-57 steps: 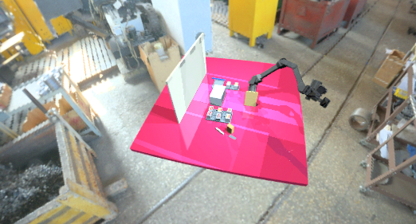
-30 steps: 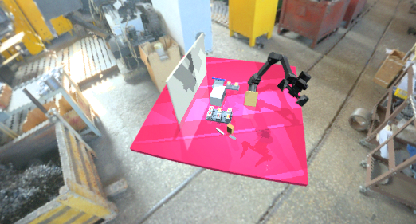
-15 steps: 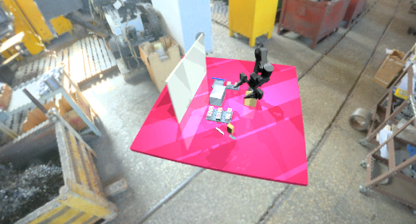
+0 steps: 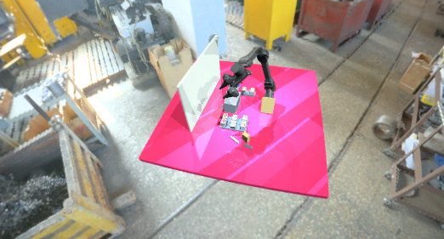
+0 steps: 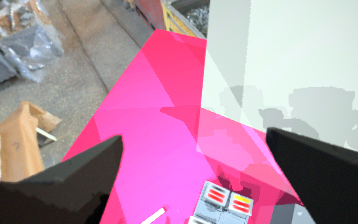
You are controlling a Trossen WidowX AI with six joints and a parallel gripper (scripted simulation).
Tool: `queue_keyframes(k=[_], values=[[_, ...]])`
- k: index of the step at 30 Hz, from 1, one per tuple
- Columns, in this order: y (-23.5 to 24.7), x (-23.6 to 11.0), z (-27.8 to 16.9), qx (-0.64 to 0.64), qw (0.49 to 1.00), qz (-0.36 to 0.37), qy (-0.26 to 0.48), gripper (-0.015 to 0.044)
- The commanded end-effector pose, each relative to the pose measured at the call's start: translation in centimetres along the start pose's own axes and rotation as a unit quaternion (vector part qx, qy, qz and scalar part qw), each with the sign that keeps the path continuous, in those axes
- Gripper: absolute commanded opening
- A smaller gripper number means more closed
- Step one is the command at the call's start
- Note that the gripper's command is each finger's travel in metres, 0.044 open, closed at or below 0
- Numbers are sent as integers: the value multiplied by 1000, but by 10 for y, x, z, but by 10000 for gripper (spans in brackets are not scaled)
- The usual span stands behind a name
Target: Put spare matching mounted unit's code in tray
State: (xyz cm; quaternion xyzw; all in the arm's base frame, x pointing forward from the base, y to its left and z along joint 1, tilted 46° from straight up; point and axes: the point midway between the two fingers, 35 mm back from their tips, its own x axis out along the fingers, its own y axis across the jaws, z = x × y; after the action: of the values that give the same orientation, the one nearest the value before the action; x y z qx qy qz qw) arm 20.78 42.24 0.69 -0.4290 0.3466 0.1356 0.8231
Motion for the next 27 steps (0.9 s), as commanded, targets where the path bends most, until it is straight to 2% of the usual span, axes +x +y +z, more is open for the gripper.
queue_keyframes(k=[1, 10, 19, 27], values=[[-59, 30, -12, 44, 996, -22, 78, 440], [-155, 66, -51, 116, 968, -67, 212, 440], [-283, 79, -124, 217, 886, -135, 388, 440], [-292, 78, -131, 223, 877, -139, 403, 440]])
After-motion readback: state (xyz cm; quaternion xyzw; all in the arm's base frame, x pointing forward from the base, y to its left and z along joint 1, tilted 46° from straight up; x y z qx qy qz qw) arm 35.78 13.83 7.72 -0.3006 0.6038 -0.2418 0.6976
